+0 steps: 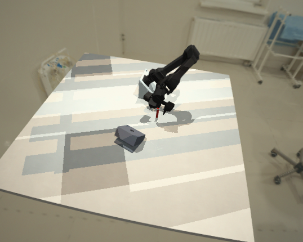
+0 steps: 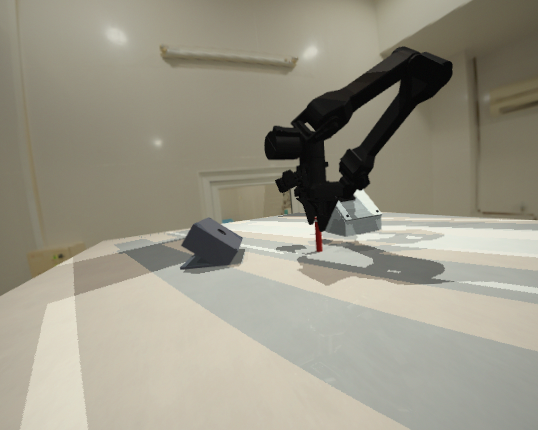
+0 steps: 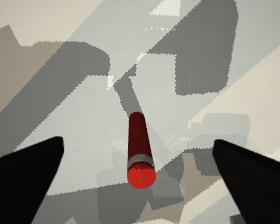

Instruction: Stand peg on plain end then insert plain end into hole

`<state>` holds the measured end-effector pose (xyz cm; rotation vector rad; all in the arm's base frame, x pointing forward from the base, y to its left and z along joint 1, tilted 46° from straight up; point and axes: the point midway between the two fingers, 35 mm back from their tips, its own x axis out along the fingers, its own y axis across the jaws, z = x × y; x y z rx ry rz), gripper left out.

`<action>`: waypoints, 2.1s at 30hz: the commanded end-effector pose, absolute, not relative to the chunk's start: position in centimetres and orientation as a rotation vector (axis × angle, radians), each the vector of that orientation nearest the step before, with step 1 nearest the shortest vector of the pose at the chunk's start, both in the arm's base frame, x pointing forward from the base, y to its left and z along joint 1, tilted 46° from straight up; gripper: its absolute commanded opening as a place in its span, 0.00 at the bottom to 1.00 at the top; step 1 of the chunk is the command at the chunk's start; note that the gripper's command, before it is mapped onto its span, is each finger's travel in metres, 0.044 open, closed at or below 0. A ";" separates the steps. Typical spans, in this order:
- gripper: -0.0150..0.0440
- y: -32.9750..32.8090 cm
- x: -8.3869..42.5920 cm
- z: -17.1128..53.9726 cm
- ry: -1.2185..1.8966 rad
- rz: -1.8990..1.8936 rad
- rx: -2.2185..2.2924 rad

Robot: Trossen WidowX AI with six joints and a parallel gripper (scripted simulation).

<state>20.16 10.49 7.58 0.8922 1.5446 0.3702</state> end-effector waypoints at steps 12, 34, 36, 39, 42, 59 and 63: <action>0.96 11.8 20.0 6.6 1.546 0.376 0.897; 0.25 11.7 20.0 6.6 1.546 0.376 0.897; 0.25 11.5 20.1 6.7 1.546 0.374 0.896; 0.25 10.9 20.2 7.2 1.547 0.371 0.893; 0.25 10.2 20.2 7.7 1.548 0.367 0.891; 0.25 6.2 20.1 10.9 1.554 0.368 0.897; 0.25 5.7 20.0 11.4 1.553 0.370 0.901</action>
